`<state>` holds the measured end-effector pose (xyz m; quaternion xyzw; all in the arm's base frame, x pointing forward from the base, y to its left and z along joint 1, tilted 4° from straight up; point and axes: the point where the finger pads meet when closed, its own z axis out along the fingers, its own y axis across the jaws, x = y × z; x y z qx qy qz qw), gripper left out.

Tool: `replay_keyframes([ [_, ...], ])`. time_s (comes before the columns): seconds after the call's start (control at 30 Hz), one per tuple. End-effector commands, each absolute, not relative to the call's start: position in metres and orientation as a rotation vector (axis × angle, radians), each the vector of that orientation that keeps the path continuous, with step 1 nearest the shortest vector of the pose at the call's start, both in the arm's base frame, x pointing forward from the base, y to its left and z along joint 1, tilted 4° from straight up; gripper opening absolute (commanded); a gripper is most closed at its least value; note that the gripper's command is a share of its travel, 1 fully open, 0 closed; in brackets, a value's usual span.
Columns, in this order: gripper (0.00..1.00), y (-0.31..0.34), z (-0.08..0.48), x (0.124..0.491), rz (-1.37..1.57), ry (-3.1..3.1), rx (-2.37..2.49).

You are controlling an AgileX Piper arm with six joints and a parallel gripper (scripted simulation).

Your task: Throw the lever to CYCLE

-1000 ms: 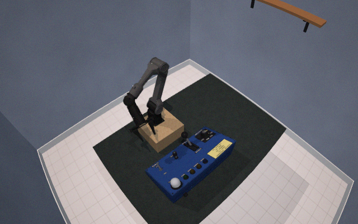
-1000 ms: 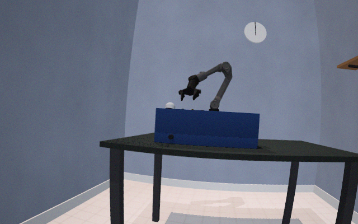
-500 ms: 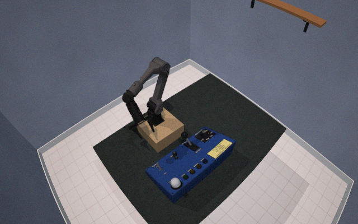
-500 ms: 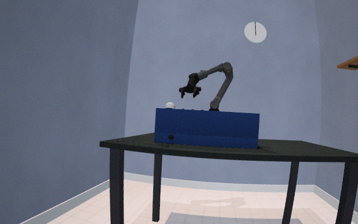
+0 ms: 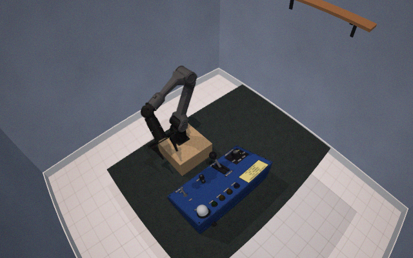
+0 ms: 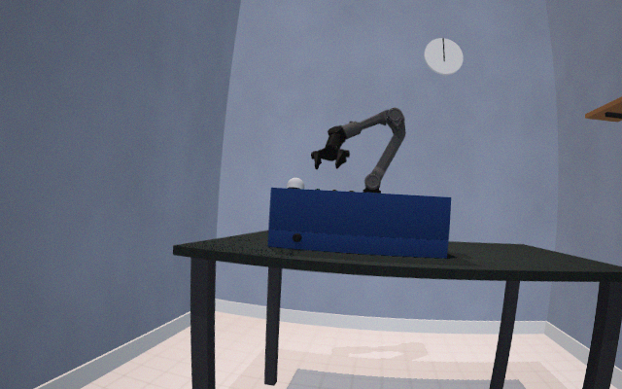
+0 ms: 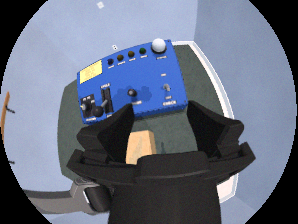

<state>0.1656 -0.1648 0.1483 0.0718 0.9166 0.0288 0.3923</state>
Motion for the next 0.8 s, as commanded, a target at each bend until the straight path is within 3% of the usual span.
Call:
replay_keyframes([
  [0.0,1.00,-0.165,0.149,0.166,0.071,2.327,0.181],
  [0.77,1.00,-0.058,0.116,0.201,0.305,2.786,0.107],
])
